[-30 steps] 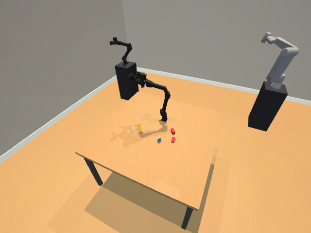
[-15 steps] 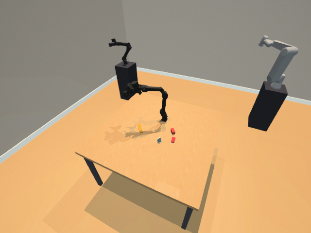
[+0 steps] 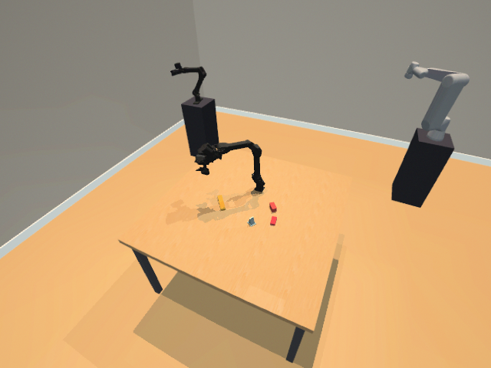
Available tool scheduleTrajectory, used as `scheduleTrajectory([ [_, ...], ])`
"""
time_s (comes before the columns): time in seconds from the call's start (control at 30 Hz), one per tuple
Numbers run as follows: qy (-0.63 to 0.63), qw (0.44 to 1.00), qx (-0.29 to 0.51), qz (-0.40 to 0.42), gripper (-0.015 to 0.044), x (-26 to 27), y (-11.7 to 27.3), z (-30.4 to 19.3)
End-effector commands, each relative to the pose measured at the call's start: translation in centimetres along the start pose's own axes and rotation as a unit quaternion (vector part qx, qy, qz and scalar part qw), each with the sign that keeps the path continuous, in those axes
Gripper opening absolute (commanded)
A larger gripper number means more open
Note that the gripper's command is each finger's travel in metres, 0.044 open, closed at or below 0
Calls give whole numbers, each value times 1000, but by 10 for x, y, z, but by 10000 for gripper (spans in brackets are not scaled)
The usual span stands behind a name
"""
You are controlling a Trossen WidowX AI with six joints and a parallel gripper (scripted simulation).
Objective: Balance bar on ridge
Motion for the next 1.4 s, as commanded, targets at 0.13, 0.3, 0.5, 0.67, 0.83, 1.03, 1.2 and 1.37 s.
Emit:
scheduleTrajectory([
  [0.13, 200, 969, 43, 137, 315, 64, -17, -19],
  [0.3, 303, 927, 55, 215, 315, 97, -19, -32],
  [0.5, 412, 856, 59, 308, 315, 133, -18, -49],
  [0.67, 488, 782, 55, 383, 315, 161, -13, -65],
  [0.83, 548, 702, 45, 452, 315, 185, -5, -82],
  [1.03, 555, 691, 43, 461, 315, 188, -4, -84],
  [1.2, 555, 691, 43, 461, 315, 188, -4, -84],
  [1.37, 555, 691, 43, 461, 315, 198, -15, -93],
])
Point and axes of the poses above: the point midway between the two fingers, 35 mm back from their tips, its own y axis back along the fingers, its own x axis across the jaws, z = x × y, the point moved 7 cm from there along y, back along the fingers, and after that the axes turned 7 degrees about y, right-handed, at the moved point
